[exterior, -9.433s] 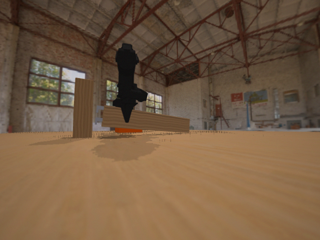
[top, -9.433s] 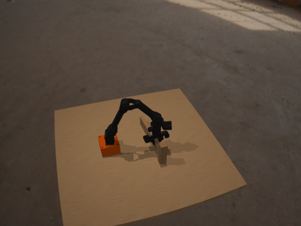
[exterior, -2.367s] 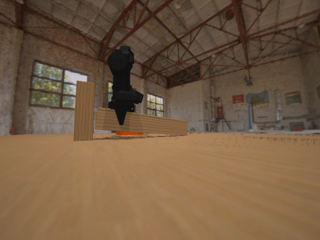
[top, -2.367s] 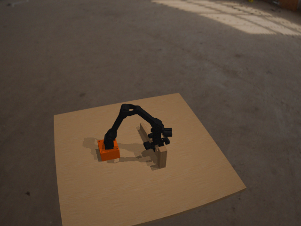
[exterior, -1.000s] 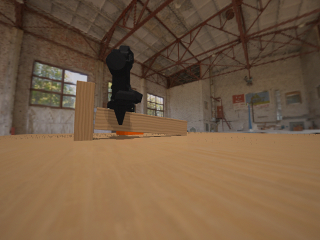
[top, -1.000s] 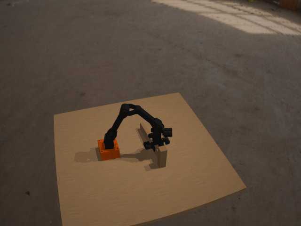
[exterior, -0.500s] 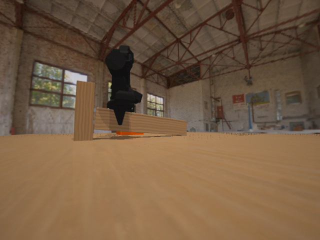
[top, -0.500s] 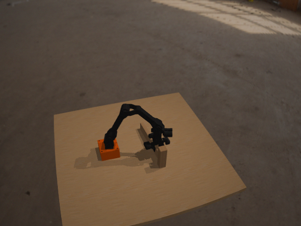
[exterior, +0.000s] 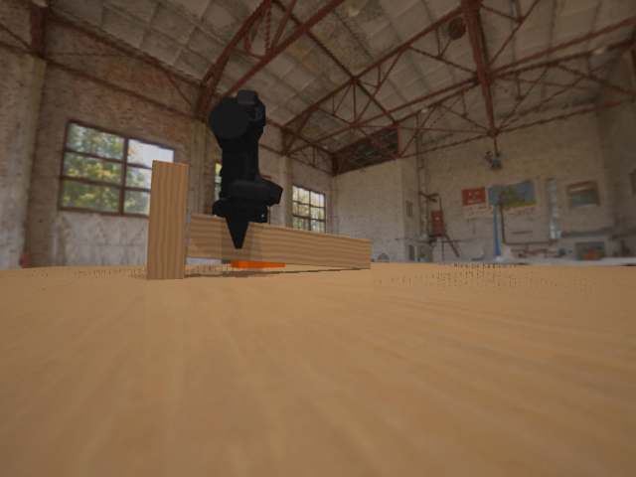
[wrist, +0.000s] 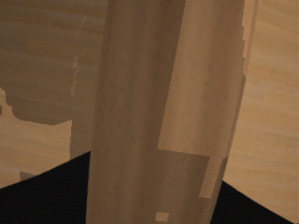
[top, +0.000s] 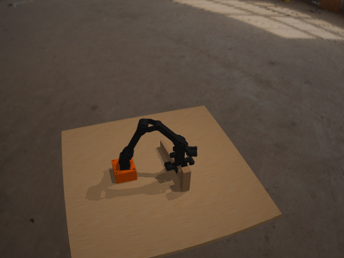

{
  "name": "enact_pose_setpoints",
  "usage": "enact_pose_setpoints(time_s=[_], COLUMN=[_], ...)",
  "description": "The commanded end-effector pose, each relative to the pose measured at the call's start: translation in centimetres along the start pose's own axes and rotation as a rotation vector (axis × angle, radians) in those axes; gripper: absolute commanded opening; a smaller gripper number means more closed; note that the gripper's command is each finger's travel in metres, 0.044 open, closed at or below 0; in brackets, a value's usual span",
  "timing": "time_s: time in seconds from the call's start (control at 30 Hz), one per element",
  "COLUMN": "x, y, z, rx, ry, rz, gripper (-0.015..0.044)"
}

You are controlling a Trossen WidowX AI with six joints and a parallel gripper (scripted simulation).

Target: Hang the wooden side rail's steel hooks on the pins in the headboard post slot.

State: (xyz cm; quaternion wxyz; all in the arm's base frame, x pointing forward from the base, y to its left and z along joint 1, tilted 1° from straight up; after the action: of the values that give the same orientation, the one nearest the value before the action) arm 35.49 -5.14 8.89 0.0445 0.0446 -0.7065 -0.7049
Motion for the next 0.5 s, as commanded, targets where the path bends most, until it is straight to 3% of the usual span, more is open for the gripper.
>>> enact_pose_setpoints(time_s=[0.0, 0.47], x=[-0.31, -0.31], y=[0.24, 0.0], z=[-0.11, -0.11], rx=[0.005, 0.005], ry=[0.002, 0.002], rz=[-0.015, -0.015], gripper=[0.0, 0.0])
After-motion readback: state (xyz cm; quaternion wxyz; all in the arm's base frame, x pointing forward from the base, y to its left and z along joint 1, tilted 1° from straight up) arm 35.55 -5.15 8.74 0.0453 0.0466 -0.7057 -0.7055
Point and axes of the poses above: the point midway between the two fingers, 35 mm back from their tips, its own y axis back along the fingers, its own x axis across the jaws, z = x × y, the point moved 9 cm from there along y, back along the fingers, and after that the axes turned 6 degrees about -y, right-handed, at the moved point
